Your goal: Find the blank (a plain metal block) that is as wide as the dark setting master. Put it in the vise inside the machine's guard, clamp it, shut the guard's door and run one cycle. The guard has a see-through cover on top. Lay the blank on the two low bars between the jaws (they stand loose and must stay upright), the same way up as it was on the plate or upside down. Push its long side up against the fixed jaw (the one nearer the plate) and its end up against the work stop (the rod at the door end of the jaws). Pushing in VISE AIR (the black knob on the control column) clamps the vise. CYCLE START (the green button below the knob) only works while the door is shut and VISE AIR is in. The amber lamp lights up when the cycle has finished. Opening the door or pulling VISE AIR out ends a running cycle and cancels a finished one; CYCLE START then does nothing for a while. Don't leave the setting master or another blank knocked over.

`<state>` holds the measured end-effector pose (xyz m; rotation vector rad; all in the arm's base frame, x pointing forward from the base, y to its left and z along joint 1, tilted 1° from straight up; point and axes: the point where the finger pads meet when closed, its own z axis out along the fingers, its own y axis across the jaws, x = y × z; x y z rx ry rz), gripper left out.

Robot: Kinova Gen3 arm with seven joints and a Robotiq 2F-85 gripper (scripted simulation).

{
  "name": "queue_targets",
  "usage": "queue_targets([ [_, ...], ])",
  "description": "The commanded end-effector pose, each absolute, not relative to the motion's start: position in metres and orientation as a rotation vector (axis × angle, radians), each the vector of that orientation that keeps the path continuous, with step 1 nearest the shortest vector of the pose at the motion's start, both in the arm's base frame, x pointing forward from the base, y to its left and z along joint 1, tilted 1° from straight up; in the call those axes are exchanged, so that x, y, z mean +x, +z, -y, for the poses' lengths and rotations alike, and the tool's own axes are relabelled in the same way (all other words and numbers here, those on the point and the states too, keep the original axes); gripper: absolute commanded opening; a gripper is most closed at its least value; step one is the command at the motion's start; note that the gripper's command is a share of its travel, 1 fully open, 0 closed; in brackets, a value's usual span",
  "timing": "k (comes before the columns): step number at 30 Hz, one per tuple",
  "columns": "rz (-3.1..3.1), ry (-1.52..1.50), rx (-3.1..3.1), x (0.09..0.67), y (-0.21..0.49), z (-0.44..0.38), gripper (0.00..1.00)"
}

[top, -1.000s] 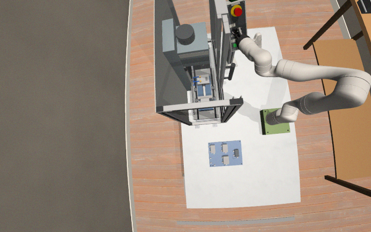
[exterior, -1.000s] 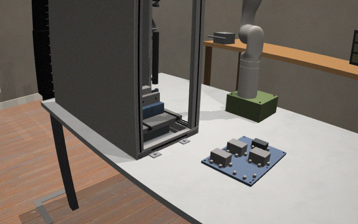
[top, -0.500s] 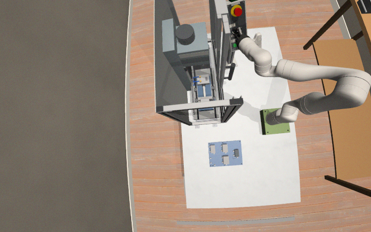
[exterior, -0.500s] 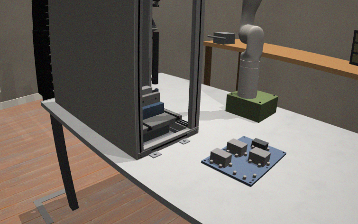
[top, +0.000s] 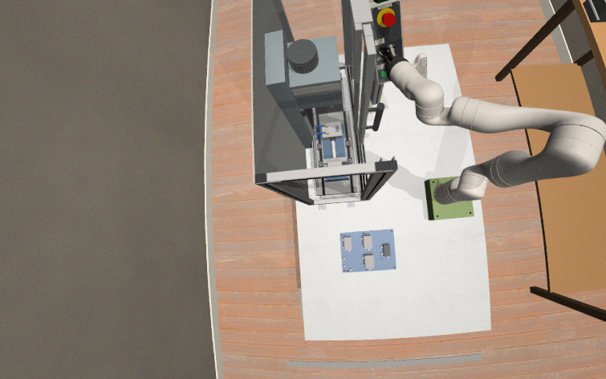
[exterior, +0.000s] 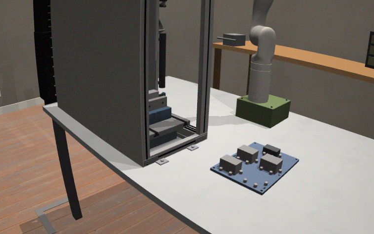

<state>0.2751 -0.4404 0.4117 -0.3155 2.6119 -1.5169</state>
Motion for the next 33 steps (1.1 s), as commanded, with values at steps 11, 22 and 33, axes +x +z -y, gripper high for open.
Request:
queue_targets([
  [11,-2.605,-1.523,-0.304,0.2753,0.4136,0.4449,0.10],
  [22,-2.607,-1.521,-0.308,0.2754,0.4129,0.4436,0.10],
  [33,-2.605,-1.523,-0.304,0.2754,0.4134,0.4453,0.10],
])
